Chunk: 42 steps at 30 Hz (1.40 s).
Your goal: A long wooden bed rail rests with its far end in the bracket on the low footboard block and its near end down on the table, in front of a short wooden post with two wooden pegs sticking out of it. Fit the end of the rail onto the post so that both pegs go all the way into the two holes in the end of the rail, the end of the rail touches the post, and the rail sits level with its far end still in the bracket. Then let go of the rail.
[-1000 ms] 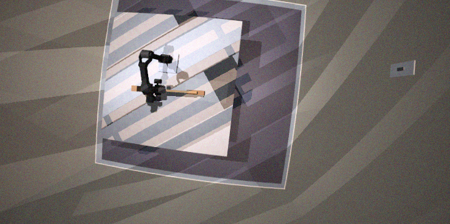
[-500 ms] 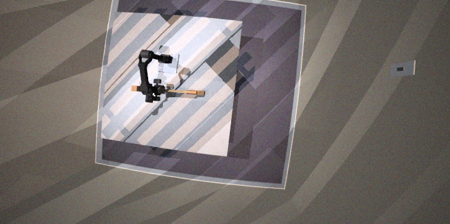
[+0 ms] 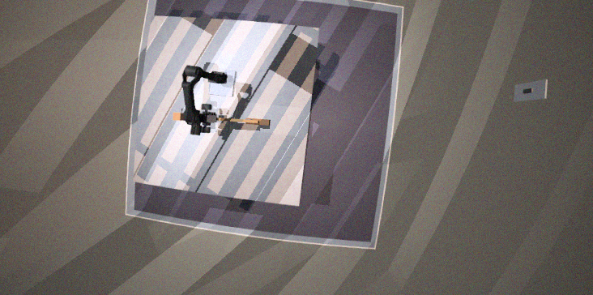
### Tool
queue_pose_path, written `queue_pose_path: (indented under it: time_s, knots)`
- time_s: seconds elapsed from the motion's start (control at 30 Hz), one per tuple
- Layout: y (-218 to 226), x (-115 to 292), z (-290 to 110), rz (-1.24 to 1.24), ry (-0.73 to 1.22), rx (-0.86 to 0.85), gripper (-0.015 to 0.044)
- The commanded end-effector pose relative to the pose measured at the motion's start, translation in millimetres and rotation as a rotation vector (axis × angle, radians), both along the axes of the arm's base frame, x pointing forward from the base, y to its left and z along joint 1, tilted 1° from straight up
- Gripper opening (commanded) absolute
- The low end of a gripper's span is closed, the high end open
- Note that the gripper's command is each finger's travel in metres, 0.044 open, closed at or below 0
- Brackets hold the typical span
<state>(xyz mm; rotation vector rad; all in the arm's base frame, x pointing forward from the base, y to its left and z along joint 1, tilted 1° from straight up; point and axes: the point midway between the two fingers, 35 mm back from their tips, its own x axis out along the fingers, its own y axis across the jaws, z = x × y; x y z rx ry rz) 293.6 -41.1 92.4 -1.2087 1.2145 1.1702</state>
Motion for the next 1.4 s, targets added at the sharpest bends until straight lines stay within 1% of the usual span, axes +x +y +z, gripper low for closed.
queue_pose_path:
  time_s: [0.0,1.37]
  knots:
    - [-1.7,0.4,0.1,0.002,-0.003,-0.001,0.0]
    - [-13.6,0.1,-0.1,0.002,-0.003,-0.002,0.0]
